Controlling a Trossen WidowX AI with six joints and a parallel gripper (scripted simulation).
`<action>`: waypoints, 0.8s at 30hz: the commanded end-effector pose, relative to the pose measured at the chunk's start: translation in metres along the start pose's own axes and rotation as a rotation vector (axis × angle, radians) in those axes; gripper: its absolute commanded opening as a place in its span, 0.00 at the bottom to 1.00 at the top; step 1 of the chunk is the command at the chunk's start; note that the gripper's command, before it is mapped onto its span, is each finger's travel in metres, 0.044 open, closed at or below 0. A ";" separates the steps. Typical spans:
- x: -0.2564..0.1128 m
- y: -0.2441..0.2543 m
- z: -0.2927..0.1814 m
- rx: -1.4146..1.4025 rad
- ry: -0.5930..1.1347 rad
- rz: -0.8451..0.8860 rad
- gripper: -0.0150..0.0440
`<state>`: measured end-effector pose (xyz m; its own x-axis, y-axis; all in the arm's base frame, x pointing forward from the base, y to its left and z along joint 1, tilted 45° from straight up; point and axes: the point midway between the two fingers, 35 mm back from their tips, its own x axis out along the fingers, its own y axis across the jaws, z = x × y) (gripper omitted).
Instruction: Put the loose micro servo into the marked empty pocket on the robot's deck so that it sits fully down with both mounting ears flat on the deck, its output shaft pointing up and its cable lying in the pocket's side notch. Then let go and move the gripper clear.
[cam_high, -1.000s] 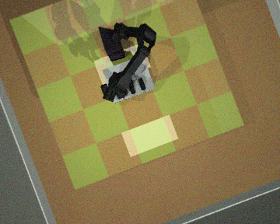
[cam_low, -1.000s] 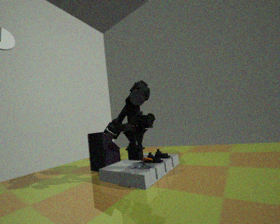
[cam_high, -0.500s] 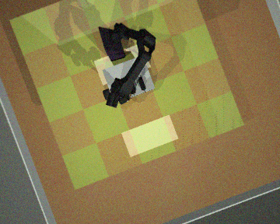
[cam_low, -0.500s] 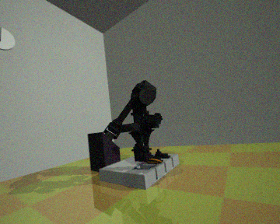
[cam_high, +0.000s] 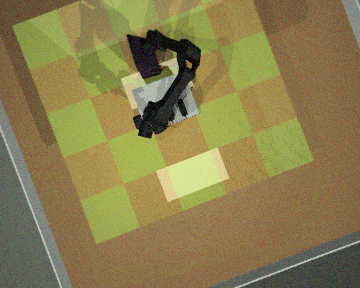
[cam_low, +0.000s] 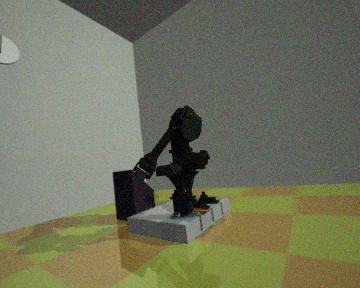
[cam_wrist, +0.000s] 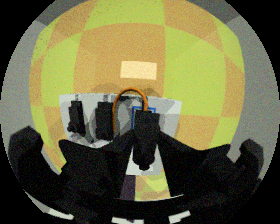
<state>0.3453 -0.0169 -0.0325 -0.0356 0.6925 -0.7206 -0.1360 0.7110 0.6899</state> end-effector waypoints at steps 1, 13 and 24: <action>0.001 0.001 0.001 0.003 -0.004 0.005 0.25; 0.004 0.002 0.002 0.003 -0.004 0.006 0.25; 0.014 0.002 0.002 0.003 -0.004 0.006 0.25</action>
<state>0.3460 -0.0085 -0.0395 -0.0349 0.6926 -0.7205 -0.1364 0.7109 0.6900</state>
